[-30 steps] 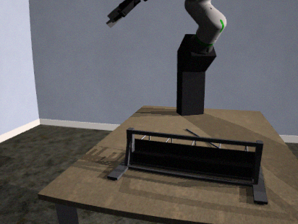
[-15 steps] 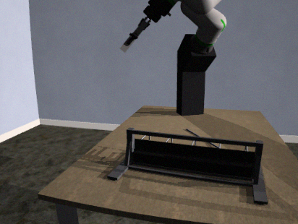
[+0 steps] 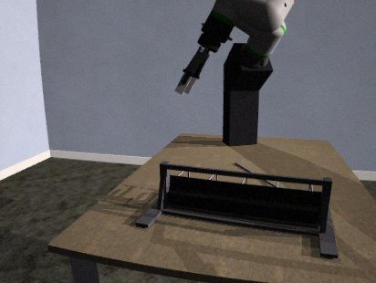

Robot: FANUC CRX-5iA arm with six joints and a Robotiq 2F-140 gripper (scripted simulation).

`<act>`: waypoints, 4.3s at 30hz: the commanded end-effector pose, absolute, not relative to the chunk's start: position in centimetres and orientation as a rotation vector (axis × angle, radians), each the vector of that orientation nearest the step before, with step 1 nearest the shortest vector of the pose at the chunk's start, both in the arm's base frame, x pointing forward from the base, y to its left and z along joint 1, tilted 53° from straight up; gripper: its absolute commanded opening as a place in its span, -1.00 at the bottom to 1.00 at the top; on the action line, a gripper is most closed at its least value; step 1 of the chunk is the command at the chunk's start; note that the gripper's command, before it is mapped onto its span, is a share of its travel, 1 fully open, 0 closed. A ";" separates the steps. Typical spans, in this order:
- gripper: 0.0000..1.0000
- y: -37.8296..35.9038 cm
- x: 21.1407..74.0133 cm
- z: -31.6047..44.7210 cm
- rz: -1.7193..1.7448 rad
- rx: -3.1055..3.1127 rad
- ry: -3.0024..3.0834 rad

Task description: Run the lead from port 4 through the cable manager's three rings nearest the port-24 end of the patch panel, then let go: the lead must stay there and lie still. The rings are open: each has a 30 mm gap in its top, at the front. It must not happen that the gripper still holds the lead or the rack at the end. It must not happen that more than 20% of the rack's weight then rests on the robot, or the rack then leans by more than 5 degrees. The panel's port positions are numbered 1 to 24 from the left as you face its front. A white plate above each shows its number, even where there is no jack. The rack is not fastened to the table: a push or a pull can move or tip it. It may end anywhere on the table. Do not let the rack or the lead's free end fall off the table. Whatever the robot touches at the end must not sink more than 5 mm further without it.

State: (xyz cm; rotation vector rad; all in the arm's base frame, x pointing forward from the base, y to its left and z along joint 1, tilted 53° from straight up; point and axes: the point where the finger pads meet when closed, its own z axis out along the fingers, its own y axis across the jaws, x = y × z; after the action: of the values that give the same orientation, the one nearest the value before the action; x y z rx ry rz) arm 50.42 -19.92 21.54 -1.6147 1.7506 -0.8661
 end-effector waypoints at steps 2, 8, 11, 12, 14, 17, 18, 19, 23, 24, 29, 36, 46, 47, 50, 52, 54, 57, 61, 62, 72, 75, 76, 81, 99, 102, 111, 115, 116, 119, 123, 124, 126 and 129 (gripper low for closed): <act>1.00 -15.0 51.1 19.9 -0.740 -1.526 1.765; 1.00 -9.6 51.3 18.2 -0.598 -1.436 1.784; 1.00 -8.7 51.3 17.9 -0.574 -1.422 1.788; 1.00 -6.2 51.1 17.1 -0.503 -1.380 1.800; 1.00 -4.8 51.0 16.6 -0.463 -1.357 1.807; 1.00 -2.1 50.6 15.8 -0.388 -1.314 1.821; 1.00 -1.3 50.4 15.5 -0.362 -1.300 1.826; 1.00 -0.4 50.2 15.2 -0.336 -1.286 1.831; 1.00 3.0 49.3 14.1 -0.233 -1.230 1.854; 1.00 3.8 49.1 13.8 -0.206 -1.216 1.860; 1.00 6.9 48.0 12.8 -0.109 -1.165 1.885; 1.00 11.6 45.8 11.1 0.049 -1.083 1.929; -1.00 11.9 45.6 10.9 0.060 -1.077 1.933; -1.00 11.9 45.6 10.9 0.060 -1.077 1.933; -1.00 11.9 45.6 10.9 0.060 -1.077 1.933; -1.00 11.9 45.6 10.9 0.060 -1.077 1.933; -1.00 11.9 45.6 10.9 0.060 -1.077 1.933; -1.00 11.9 45.6 10.9 0.060 -1.077 1.933; -1.00 11.9 45.6 10.9 0.060 -1.077 1.933; -1.00 11.9 45.6 10.9 0.060 -1.077 1.933; -1.00 11.9 45.6 10.9 0.060 -1.077 1.933; -1.00 11.9 45.6 10.9 0.060 -1.077 1.933; -1.00 11.9 45.6 10.9 0.063 -1.073 1.935; -1.00 11.8 45.4 10.6 0.132 -0.951 1.999; -0.60 11.7 45.1 10.1 0.241 -0.754 2.085; -0.60 11.7 45.1 10.1 0.241 -0.754 2.085; -0.60 11.7 45.1 10.1 0.241 -0.754 2.085; -0.60 11.7 45.1 10.1 0.241 -0.754 2.085; -0.60 11.7 45.1 10.1 0.241 -0.754 2.085; -0.60 11.7 45.1 10.1 0.241 -0.754 2.085; -0.60 11.7 45.1 10.1 0.241 -0.754 2.085; -0.60 11.7 45.1 10.1 0.241 -0.754 2.085; -0.60 11.7 45.1 10.1 0.241 -0.753 2.086; -0.60 11.7 45.2 10.0 0.241 -0.753 2.087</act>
State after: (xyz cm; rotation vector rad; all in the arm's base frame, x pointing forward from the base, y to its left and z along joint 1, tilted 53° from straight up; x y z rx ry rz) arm 45.16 11.74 10.04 -0.7541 2.0864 0.2412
